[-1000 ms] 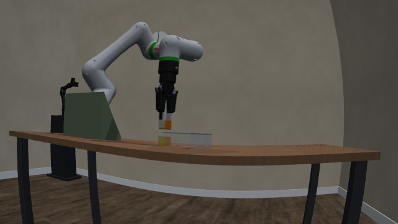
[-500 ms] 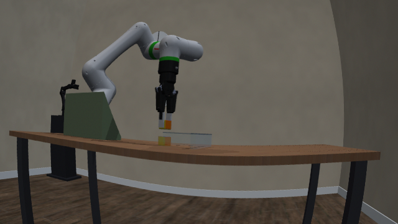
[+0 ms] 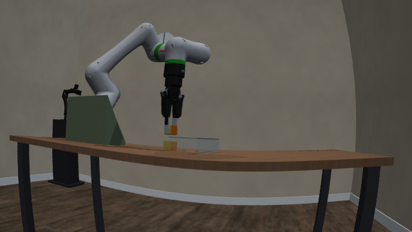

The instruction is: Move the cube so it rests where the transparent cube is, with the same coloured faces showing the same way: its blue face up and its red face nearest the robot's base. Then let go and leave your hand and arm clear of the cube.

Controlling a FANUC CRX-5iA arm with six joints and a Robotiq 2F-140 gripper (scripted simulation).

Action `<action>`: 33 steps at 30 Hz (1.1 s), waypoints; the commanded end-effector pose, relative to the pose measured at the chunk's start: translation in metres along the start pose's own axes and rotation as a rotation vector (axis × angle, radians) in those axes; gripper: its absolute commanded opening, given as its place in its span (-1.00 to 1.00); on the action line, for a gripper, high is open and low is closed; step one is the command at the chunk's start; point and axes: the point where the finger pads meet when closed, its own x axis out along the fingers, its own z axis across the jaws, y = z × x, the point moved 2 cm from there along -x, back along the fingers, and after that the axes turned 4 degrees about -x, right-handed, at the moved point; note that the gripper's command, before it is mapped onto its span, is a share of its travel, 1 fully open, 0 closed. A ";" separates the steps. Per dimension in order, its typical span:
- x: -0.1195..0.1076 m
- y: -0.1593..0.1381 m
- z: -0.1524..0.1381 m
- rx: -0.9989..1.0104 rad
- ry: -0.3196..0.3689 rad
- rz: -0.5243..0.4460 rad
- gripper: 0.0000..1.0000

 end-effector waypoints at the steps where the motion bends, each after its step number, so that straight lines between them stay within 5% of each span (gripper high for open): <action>1: 0.004 0.000 0.000 0.000 0.000 0.001 -1.00; 33: 0.066 0.000 0.000 0.000 0.000 0.001 -1.00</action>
